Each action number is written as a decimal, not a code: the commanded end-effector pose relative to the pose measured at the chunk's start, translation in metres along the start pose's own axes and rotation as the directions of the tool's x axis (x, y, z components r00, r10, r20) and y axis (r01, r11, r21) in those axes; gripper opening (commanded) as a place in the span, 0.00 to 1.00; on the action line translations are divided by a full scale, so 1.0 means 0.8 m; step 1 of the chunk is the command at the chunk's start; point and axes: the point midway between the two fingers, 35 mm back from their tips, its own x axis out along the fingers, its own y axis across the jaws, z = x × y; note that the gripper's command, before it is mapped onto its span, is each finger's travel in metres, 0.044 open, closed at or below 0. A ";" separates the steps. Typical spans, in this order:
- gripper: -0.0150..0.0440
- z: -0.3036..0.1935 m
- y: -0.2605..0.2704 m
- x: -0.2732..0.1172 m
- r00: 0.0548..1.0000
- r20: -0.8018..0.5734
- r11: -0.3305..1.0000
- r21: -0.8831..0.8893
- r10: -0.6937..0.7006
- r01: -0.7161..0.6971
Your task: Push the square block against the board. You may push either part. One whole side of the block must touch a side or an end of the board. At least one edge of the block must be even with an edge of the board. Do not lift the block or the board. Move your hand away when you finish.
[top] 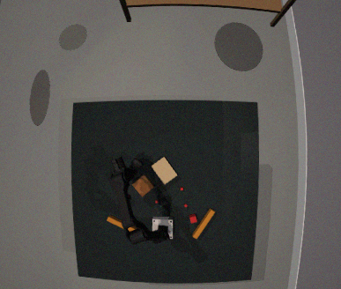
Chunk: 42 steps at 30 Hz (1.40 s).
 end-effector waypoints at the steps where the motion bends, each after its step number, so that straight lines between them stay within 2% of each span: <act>1: 0.25 -0.003 0.011 -0.002 1.000 -0.004 0.994 0.110 0.002 -0.002; 10: 0.25 -0.008 0.037 -0.003 1.000 -0.004 0.913 0.407 0.004 -0.002; 19: 0.25 -0.016 0.063 -0.004 1.000 -0.005 0.746 0.666 0.005 -0.001; 31: 0.25 -0.029 0.096 -0.003 1.000 -0.007 0.418 0.908 0.007 0.004; 42: 0.25 -0.043 0.124 -0.002 1.000 -0.008 0.053 0.999 0.009 0.007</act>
